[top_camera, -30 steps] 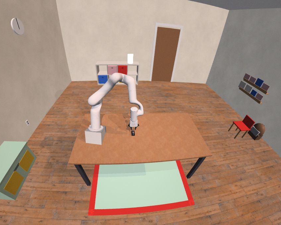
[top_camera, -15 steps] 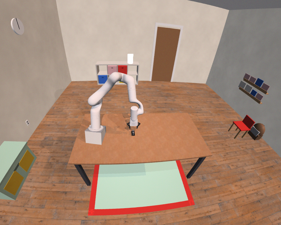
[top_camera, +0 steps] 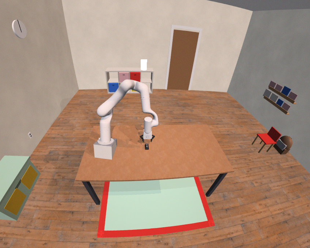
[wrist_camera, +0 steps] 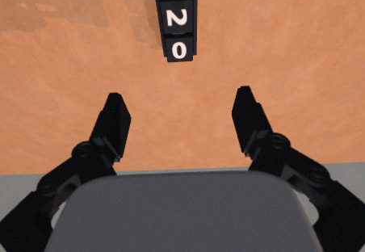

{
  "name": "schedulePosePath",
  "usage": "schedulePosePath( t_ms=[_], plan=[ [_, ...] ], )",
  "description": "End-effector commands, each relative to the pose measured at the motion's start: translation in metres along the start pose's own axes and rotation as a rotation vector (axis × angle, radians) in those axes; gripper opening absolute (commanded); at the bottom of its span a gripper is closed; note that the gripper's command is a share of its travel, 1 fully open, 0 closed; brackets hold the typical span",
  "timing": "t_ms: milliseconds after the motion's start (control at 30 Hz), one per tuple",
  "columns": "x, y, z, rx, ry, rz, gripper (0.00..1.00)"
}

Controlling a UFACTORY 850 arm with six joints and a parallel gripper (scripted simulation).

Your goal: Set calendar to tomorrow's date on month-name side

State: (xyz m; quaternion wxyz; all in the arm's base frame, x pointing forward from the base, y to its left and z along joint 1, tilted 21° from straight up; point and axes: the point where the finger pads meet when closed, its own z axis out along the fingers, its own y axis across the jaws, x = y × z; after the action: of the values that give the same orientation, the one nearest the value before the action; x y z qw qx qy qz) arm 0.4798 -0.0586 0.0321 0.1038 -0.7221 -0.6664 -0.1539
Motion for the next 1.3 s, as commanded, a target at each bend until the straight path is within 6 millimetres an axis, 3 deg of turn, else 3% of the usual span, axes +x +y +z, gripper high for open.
schedulePosePath(
  t_ms=[0,233,600,800,1267],
  plan=[
    [0.000,0.001,-0.002,-0.002,0.000,0.000,1.00],
    [0.000,0.001,-0.011,-0.002,0.000,0.000,1.00],
    [0.000,0.001,-0.054,-0.002,0.000,0.000,1.00],
    [0.000,0.001,-0.065,-0.002,0.000,0.000,1.00],
    [0.000,0.001,-0.070,-0.002,0.000,0.000,1.00]
  ],
)
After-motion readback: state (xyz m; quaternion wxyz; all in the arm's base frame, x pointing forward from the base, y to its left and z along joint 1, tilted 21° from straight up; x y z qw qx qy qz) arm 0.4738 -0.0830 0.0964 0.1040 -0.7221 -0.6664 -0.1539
